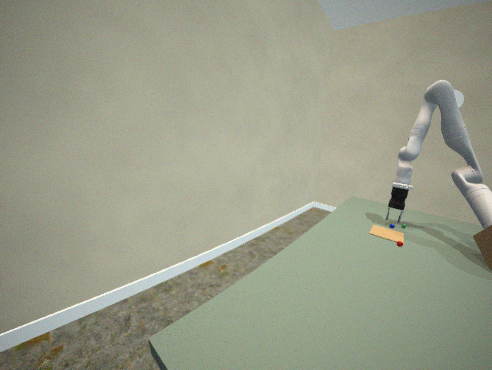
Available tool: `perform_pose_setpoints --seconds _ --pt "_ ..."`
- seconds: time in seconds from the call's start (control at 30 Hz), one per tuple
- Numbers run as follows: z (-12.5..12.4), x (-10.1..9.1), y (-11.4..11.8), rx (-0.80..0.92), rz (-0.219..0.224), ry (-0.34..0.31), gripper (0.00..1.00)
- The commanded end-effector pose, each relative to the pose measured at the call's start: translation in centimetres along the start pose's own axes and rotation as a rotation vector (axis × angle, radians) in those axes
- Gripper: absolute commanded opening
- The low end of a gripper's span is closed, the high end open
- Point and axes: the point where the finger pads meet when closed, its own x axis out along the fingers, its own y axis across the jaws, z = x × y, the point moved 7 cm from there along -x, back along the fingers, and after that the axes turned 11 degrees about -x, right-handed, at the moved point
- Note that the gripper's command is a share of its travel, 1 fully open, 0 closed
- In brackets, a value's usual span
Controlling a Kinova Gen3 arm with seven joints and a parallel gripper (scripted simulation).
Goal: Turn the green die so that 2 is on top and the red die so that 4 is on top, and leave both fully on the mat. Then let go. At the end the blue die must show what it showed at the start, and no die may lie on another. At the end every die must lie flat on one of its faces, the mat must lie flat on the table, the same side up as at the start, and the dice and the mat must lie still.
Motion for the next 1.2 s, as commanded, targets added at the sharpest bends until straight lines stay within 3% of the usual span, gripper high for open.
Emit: perform_pose_setpoints --seconds 0.0,0.33,0.83,0.9,1.17 --pt "-0.3 0.0 0.0 -0.002 0.001 -0.001 1.0" --pt "-3.3 0.0 0.2 -0.002 0.001 -0.001 1.0" --pt "-16.3 0.0 0.8 -0.002 0.001 -0.001 1.0" --pt "-16.3 0.0 0.8 -0.002 0.001 -0.001 1.0" --pt "-21.0 0.0 1.0 -0.002 0.001 -0.001 1.0"
